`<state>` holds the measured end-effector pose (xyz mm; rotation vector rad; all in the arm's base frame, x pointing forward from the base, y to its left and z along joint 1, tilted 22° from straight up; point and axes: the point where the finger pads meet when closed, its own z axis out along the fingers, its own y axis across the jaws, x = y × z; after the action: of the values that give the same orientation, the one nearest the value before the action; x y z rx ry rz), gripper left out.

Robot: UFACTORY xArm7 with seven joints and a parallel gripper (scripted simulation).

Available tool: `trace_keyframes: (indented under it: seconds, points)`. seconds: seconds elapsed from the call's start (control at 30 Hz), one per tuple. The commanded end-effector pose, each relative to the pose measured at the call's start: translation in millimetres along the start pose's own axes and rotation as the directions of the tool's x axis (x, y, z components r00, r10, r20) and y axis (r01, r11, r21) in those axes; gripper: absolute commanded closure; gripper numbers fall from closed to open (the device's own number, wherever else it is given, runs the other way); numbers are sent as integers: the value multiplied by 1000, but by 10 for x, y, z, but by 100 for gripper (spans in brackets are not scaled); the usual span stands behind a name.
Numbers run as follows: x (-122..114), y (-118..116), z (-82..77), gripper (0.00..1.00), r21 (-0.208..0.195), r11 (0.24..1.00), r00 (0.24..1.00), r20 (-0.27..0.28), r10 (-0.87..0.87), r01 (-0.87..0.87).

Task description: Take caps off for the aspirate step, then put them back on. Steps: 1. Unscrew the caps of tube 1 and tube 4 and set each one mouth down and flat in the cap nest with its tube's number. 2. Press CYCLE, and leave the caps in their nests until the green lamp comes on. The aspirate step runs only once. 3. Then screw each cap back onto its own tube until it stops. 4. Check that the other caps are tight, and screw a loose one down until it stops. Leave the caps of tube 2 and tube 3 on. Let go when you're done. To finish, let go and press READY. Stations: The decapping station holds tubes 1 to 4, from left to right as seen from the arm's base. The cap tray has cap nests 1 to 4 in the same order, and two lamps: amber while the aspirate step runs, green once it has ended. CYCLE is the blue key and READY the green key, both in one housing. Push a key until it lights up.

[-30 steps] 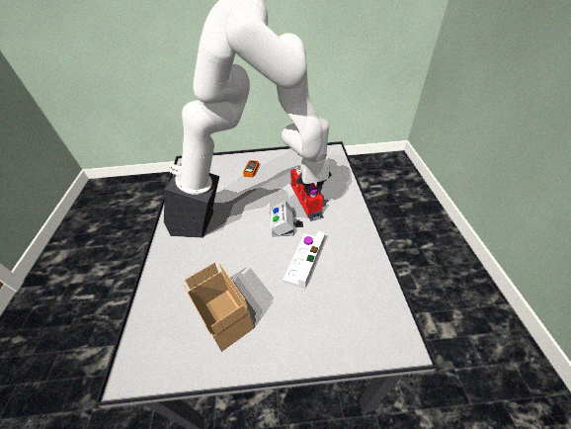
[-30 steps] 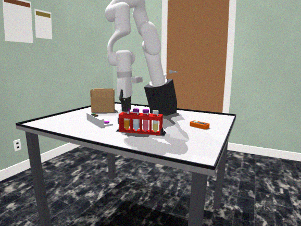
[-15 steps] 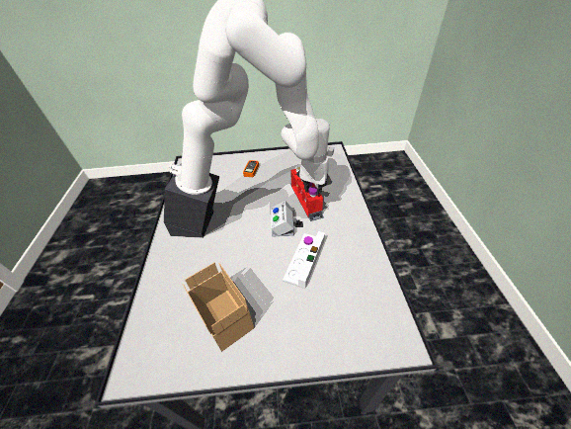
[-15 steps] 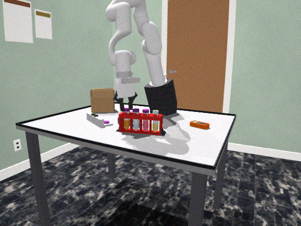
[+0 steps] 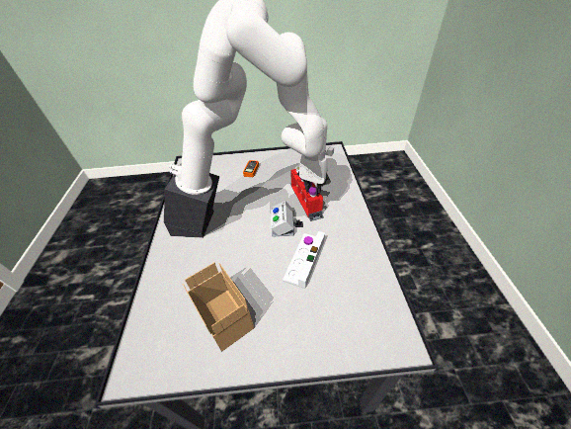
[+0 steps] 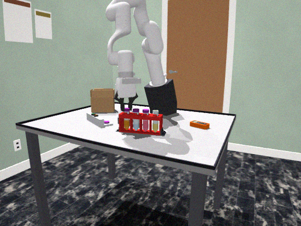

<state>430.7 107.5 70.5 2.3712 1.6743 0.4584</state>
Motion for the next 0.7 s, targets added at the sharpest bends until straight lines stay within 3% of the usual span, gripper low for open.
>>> trace_keyframes:
  seconds: [0.0,0.13,0.33,0.4,0.67]
  points:
    - [4,6,0,100,-15,1000,1000,5,2,-2]
    - [4,6,-1,100,-15,1000,1000,5,2,-2]
    - [4,5,-1,100,-13,956,956,9,-294,294]
    - [4,5,-1,100,-13,956,956,9,-294,294]
    - [4,5,-3,100,-8,766,766,13,-643,643]
